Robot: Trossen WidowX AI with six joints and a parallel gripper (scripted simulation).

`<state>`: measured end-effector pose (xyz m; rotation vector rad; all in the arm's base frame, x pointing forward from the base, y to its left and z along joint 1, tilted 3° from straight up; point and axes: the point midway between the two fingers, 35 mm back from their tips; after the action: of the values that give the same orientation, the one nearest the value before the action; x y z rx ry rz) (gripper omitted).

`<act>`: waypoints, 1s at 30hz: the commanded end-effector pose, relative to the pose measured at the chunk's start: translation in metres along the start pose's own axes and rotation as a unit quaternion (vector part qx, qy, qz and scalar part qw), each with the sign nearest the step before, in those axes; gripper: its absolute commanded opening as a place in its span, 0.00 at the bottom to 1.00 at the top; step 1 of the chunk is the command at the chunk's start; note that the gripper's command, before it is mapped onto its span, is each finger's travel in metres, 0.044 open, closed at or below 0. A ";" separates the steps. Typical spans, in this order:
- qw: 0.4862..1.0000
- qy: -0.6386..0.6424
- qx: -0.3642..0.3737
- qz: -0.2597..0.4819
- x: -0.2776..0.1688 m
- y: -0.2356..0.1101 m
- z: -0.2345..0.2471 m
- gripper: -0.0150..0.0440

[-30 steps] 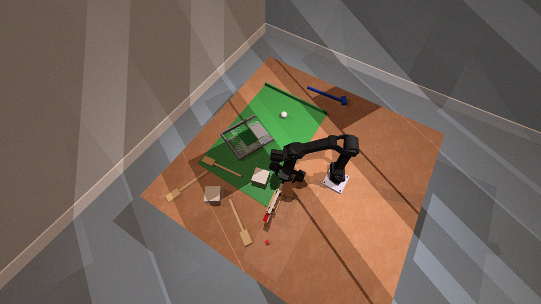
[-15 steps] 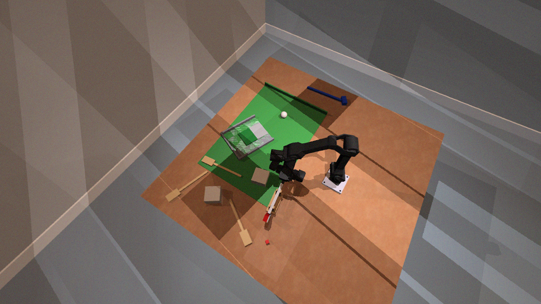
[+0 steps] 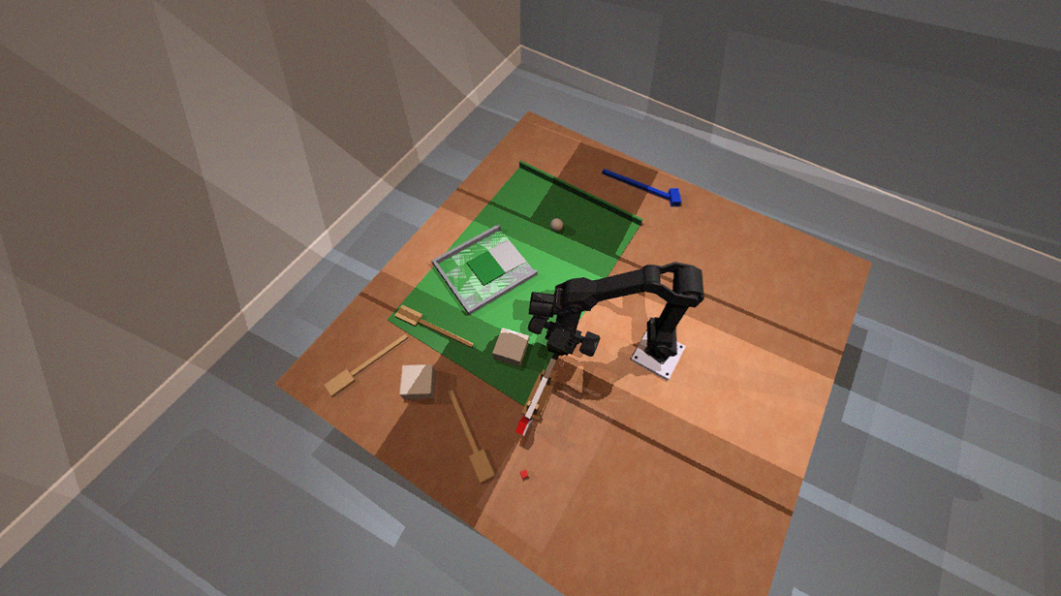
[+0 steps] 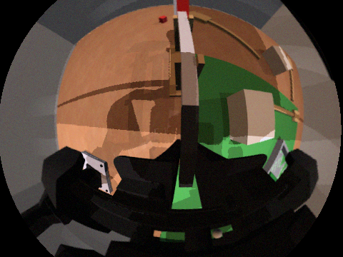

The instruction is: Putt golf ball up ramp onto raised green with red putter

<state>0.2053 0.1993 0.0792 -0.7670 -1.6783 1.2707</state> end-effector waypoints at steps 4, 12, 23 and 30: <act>1.000 -0.003 -0.008 -0.005 0.012 -0.036 -0.007 0.25; 1.000 -0.003 -0.008 -0.005 0.022 -0.078 -0.005 0.25; 1.000 0.005 -0.001 0.002 0.020 -0.084 -0.003 0.25; 0.996 0.090 -0.016 0.015 -0.008 -0.092 -0.014 0.25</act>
<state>0.2117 0.1834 0.1651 -0.8362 -1.6164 1.2195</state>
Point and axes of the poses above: the point midway between the two fingers, 35 mm back from their tips, its own y axis out along the fingers, its own z axis across the jaws, x = y × z, and after that the axes turned 7 degrees about -y, right-handed
